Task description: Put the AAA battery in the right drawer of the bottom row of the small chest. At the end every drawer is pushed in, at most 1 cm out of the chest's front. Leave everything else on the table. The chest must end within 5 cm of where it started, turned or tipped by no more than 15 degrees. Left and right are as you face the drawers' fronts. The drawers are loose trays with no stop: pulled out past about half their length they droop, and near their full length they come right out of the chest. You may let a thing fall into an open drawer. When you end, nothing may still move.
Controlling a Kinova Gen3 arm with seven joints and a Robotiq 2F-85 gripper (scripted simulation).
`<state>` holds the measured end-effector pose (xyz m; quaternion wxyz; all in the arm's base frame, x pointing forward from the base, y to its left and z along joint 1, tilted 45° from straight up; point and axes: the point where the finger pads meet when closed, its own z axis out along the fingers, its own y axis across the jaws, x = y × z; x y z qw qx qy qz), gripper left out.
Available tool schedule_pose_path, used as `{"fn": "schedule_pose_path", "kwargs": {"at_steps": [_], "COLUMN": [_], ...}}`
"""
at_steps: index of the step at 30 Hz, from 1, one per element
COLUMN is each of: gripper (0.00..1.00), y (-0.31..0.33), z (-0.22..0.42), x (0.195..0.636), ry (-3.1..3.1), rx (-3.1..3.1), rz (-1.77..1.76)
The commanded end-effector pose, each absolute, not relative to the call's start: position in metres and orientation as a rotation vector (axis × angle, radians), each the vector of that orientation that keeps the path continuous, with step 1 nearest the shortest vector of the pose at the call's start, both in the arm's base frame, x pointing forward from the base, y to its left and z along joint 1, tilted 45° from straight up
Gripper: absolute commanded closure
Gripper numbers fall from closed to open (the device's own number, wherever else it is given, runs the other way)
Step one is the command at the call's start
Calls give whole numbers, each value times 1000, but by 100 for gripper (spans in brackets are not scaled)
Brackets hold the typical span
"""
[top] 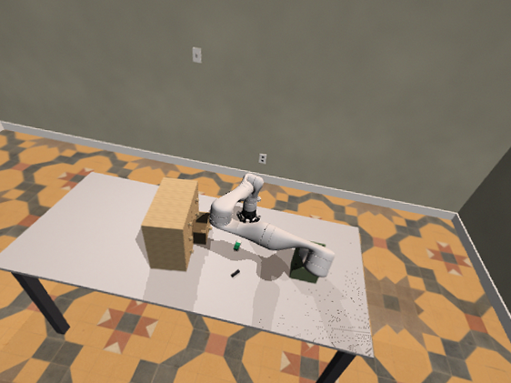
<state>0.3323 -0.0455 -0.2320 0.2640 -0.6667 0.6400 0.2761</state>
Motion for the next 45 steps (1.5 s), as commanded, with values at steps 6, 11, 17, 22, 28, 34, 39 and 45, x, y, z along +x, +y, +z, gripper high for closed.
{"fn": "schedule_pose_path", "kwargs": {"at_steps": [6,11,17,22,28,34,39,45], "gripper": [76,76,76,76,76,95,95,95], "y": [-39,-38,-38,-38,-38,-38,-38,-38], "z": [-238,-239,-239,-239,-239,-239,-239,-239], "x": [331,331,331,331,331,331,331,331], "ry": [1730,1730,1730,1730,1730,1730,1730,1730], "rx": [-1804,-1804,-1804,-1804,-1804,-1804,-1804,-1804], "rz": [749,749,749,749,749,749,749,749]}}
